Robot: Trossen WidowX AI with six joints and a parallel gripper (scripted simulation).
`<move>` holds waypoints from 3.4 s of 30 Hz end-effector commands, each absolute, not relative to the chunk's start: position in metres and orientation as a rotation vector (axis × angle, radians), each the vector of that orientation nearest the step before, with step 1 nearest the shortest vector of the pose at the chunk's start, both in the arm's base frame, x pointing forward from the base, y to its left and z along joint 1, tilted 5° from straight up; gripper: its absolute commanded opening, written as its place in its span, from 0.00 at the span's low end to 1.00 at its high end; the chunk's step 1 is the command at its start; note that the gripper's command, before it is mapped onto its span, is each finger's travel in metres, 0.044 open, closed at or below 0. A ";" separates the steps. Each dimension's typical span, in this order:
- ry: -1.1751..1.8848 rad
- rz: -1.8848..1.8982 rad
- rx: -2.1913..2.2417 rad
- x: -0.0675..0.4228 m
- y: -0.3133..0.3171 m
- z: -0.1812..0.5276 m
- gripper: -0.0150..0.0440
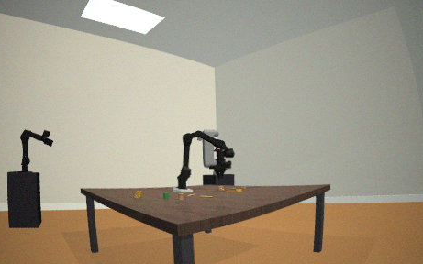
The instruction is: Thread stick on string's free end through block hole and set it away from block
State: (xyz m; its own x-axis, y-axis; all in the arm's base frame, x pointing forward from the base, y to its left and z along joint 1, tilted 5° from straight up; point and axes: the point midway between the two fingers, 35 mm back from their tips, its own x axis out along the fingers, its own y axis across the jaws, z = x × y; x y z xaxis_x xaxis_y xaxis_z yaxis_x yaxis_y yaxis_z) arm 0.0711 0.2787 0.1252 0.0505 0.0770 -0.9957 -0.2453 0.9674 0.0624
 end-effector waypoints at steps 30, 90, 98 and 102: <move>1.481 -0.384 0.533 0.060 0.291 0.113 0.46; 1.472 -0.390 0.533 0.063 0.295 0.049 0.25; 1.409 -0.429 0.530 0.062 0.296 0.047 0.25; 1.409 -0.436 0.529 0.062 0.295 0.047 0.25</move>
